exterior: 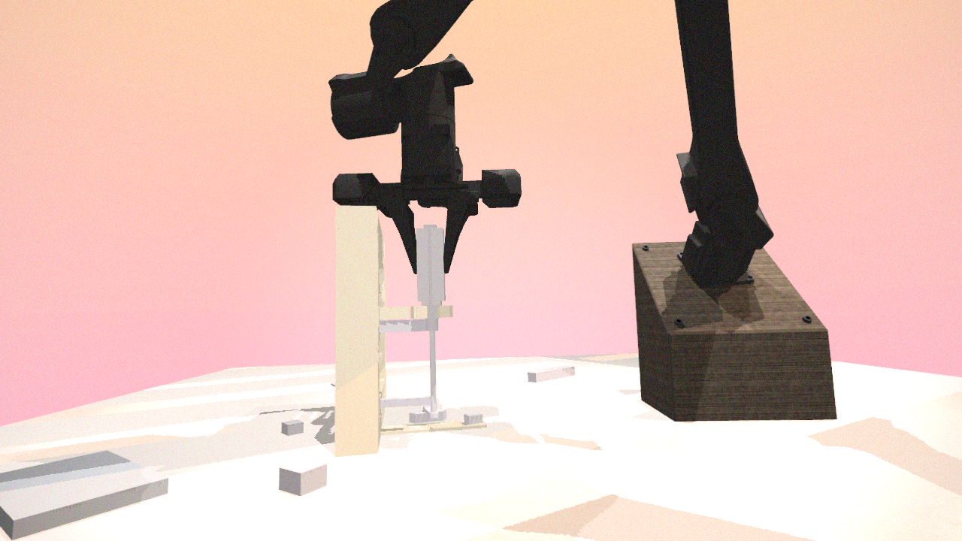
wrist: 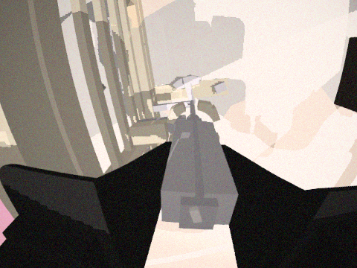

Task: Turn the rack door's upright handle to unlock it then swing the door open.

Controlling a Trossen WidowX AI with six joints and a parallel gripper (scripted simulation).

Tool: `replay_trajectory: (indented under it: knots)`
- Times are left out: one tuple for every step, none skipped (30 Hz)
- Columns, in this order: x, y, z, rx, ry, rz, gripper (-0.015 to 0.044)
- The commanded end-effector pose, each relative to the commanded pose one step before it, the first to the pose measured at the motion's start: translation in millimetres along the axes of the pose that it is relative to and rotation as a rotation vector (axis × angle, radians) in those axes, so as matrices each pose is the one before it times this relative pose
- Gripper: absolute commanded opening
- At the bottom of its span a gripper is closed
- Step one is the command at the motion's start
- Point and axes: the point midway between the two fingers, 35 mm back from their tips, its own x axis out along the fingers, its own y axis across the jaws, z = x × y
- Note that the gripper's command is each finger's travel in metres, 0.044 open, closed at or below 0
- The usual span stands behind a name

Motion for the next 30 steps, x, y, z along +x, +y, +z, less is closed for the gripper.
replay_trajectory:
  knots:
    - [-0.26, 0.10, -0.42, 0.0025, 0.00217, 0.00046, 0.0107]
    - [0.00, 0.00, 0.00, 0.0000, 0.00000, 0.00000, 0.0101]
    - [0.00, 0.00, 0.00, 0.0000, 0.00000, 0.00000, 0.0094]
    - [0.00, 0.00, 0.00, 0.0000, 0.00000, 0.00000, 0.0087]
    - [0.00, 0.00, 0.00, 0.0000, 0.00000, 0.00000, 0.0081]
    - [0.00, 0.00, 0.00, 0.0000, 0.00000, 0.00000, 0.0074]
    - [0.00, 0.00, 0.00, 0.0000, 0.00000, 0.00000, 0.0067]
    - [0.00, 0.00, 0.00, 0.0000, 0.00000, 0.00000, 0.0061]
    - [0.00, 0.00, 0.00, 0.0000, 0.00000, 0.00000, 0.0054]
    - [0.00, 0.00, 0.00, 0.0000, 0.00000, 0.00000, 0.0047]
    - [0.00, 0.00, 0.00, 0.0000, 0.00000, 0.00000, 0.0041]
    - [0.00, 0.00, 0.00, 0.0000, 0.00000, 0.00000, 0.0034]
    - [0.00, 0.00, 0.00, 0.0000, 0.00000, 0.00000, 0.0027]
    - [0.00, 0.00, 0.00, 0.0000, 0.00000, 0.00000, 0.0021]
    - [0.00, 0.00, 0.00, 0.0000, 0.00000, 0.00000, 0.0021]
    - [0.00, 0.00, 0.00, 0.0000, 0.00000, 0.00000, 0.0021]
    - [0.00, -0.12, 0.08, -0.0032, -0.00001, -0.00001, 0.0021]
    - [-0.01, -0.35, 0.25, -0.0096, -0.00003, -0.00002, 0.0021]
    - [-0.01, -0.59, 0.41, -0.0161, -0.00004, -0.00003, 0.0021]
    - [-0.01, -0.69, 0.46, -0.0185, -0.00005, -0.00003, 0.0021]
    - [-0.01, -0.74, 0.48, -0.0196, -0.00005, -0.00003, 0.0021]
    - [-0.01, -0.75, 0.46, -0.0196, -0.00004, -0.00004, 0.0021]
    - [0.00, -0.77, 0.44, -0.0196, -0.00004, -0.00004, 0.0021]
    - [0.00, -0.78, 0.42, -0.0196, -0.00004, -0.00004, 0.0021]
    - [0.00, -0.79, 0.40, -0.0196, -0.00003, -0.00004, 0.0021]
    - [0.00, -0.82, 0.40, -0.0198, -0.00003, -0.00004, 0.0021]
    - [0.00, -0.83, 0.38, -0.0198, -0.00003, -0.00004, 0.0021]
    - [0.00, -0.84, 0.36, -0.0198, -0.00002, -0.00004, 0.0021]
    - [0.00, -0.91, 0.38, -0.0193, -0.00003, -0.00004, 0.0021]
    - [0.00, -0.91, 0.36, -0.0193, -0.00002, -0.00004, 0.0021]
